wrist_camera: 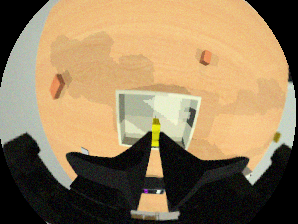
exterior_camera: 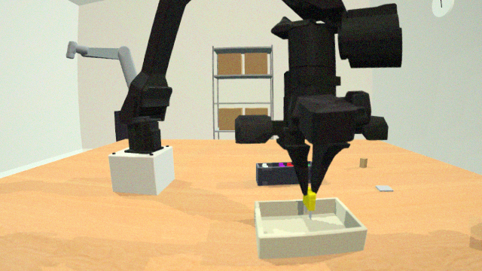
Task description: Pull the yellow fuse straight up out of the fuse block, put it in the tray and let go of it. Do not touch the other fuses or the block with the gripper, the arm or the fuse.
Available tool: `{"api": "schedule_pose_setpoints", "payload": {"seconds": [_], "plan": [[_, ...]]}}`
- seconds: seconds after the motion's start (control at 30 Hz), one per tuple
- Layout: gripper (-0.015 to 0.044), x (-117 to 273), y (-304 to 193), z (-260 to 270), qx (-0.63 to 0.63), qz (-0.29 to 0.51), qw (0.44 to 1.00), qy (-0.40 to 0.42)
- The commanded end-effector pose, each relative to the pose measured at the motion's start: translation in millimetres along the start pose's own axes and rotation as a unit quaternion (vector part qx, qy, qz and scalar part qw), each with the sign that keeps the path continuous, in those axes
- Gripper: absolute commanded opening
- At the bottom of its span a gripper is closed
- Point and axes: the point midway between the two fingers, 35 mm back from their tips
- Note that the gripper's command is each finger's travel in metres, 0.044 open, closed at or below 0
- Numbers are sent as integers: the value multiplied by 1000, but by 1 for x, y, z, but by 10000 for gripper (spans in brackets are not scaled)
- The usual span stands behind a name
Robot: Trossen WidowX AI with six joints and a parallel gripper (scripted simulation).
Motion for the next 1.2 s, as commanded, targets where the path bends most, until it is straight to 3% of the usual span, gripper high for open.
{"api": "schedule_pose_setpoints", "payload": {"seconds": [0.0,0.03,0.47,0.6,1.17], "plan": [[0,-5,-1,-2,3,0,1000,-2],[0,-5,-1,-2,3,0,1000,-2],[330,1,0,0,0,0,1000,-1],[330,35,-1,-2,3,0,1000,-2],[330,32,-2,-3,0,3,1000,-4]]}}
Point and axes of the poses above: the point midway between the two fingers, 35 mm back from their tips, its own x axis back along the fingers, its own z axis across the jaws, y = z × x, and after that the axes turned 2 degrees about x, right-handed
